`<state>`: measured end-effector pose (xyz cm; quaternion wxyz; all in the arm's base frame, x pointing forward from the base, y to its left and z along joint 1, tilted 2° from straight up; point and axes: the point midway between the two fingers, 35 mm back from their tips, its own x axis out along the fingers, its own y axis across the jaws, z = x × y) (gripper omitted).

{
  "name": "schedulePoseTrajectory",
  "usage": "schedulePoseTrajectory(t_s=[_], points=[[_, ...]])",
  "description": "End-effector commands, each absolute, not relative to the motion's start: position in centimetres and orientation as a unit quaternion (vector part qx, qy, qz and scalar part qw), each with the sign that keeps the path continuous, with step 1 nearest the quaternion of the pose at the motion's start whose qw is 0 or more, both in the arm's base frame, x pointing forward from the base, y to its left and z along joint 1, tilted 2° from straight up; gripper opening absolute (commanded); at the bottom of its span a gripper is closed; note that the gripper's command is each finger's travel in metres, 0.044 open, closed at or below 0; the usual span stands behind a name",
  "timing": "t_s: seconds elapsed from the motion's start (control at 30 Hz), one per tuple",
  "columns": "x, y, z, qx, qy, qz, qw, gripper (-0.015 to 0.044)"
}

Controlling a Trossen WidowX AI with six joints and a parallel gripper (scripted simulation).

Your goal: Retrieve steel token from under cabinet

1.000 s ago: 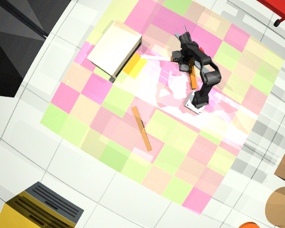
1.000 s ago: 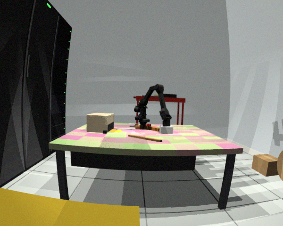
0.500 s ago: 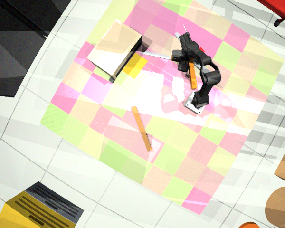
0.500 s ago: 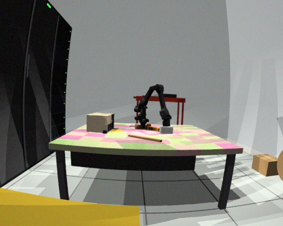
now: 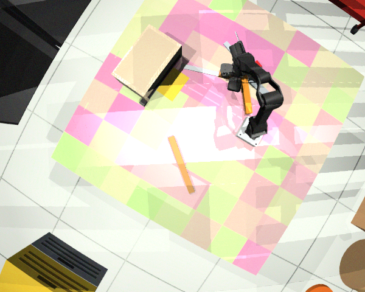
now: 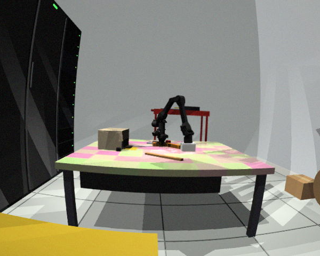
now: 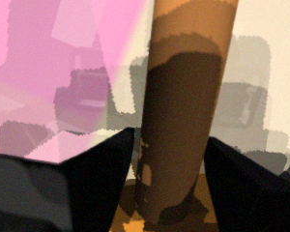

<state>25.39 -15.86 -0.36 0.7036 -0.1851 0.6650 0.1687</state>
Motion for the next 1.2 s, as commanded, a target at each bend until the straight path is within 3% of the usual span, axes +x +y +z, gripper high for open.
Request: schedulePoseTrajectory(t_s=[0.0,0.53,0.7,0.97,1.07,1.17], points=[[25.40,-15.86,-0.35,-0.185,0.665,0.169,0.704,0.0253],[25.43,-15.81,-0.87,-0.186,0.665,0.169,0.704,0.0270],[25.39,-15.82,-0.61,-0.186,0.665,0.169,0.704,0.0139],[25.39,-15.82,-0.61,-0.186,0.665,0.169,0.704,0.0084],[25.39,-15.82,-0.61,-0.186,0.665,0.169,0.704,0.0006],[25.40,-15.82,-0.61,-0.185,0.665,0.169,0.704,0.0000]])
